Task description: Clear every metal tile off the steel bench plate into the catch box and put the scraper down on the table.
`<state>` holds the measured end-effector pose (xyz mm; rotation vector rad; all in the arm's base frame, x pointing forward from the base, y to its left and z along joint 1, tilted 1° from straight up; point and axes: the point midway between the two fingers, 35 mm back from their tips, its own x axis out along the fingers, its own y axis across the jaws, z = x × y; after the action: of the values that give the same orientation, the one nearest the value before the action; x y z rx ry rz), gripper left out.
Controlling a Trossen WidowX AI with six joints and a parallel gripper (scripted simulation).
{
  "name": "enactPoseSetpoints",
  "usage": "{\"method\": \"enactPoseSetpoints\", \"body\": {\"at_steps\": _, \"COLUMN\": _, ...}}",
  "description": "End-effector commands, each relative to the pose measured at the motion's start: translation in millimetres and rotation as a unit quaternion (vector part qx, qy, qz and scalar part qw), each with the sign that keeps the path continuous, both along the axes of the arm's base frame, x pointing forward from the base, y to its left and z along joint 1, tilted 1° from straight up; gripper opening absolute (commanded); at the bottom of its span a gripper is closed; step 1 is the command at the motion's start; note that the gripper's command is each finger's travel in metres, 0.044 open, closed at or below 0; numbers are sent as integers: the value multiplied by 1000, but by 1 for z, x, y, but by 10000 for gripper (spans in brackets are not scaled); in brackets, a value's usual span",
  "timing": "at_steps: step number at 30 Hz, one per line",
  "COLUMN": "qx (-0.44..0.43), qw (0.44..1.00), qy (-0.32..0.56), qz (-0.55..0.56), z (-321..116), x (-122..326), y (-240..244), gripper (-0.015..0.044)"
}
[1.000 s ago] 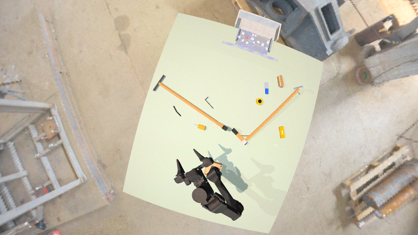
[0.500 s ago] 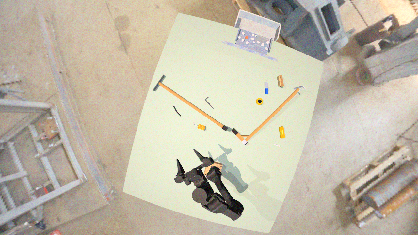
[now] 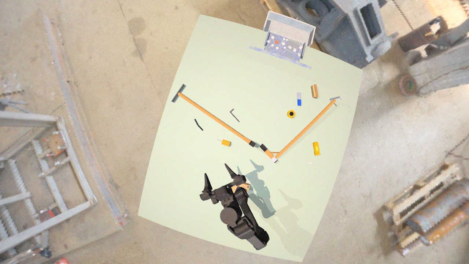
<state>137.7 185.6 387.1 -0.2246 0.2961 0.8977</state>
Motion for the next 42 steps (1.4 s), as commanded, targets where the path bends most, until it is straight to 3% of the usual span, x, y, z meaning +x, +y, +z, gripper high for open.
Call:
{"method": "enactPoseSetpoints", "body": {"at_steps": 1, "qx": -3, "qw": 1000, "qy": -6, "qz": -8, "z": 1, "x": 6, "y": -3, "gripper": 440}}
{"method": "enactPoseSetpoints", "body": {"at_steps": 42, "qx": -60, "qw": 986, "qy": -59, "qz": -144, "z": 5, "x": 70, "y": -71, "gripper": 440}}
